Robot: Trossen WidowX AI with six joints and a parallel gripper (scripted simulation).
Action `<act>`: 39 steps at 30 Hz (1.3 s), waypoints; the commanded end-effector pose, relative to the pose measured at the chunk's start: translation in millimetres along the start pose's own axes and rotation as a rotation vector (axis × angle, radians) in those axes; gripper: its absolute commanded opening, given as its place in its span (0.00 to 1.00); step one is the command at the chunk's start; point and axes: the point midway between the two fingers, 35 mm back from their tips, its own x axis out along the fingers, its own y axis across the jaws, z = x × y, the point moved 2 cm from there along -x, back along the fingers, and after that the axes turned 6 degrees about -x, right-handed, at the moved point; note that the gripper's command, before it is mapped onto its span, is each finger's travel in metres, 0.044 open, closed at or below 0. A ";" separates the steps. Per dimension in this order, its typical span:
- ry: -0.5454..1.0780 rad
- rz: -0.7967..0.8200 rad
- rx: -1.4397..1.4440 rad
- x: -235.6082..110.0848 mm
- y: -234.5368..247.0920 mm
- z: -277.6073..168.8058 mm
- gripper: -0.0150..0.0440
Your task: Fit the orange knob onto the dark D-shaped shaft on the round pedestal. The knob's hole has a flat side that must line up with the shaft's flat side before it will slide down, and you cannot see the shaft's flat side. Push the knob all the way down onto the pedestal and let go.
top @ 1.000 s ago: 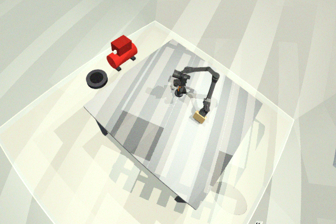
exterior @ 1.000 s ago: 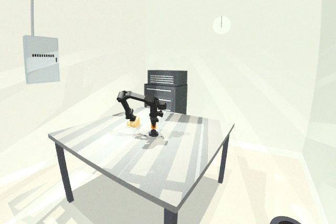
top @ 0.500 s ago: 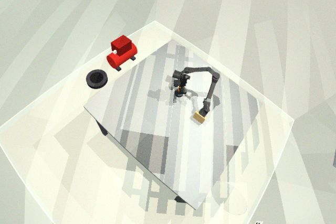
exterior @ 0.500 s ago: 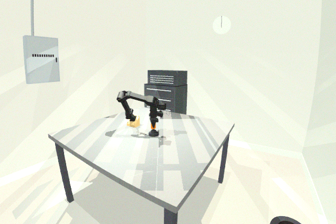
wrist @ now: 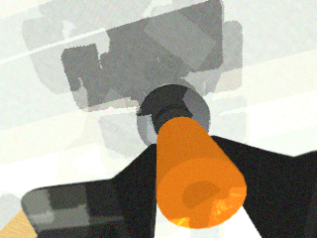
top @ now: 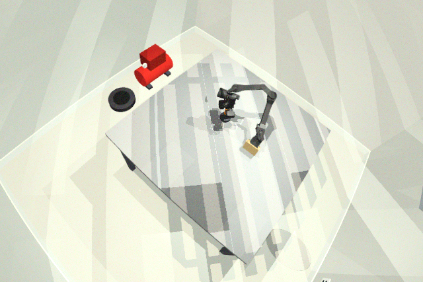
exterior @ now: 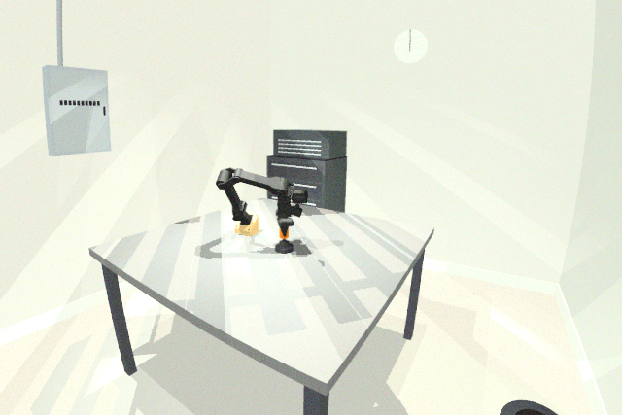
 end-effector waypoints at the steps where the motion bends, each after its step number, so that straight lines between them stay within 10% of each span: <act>1: -0.001 -0.002 -0.005 1.3 0.9 1.3 0.25; 39: -0.001 -0.002 -0.005 3.3 1.5 -0.3 0.25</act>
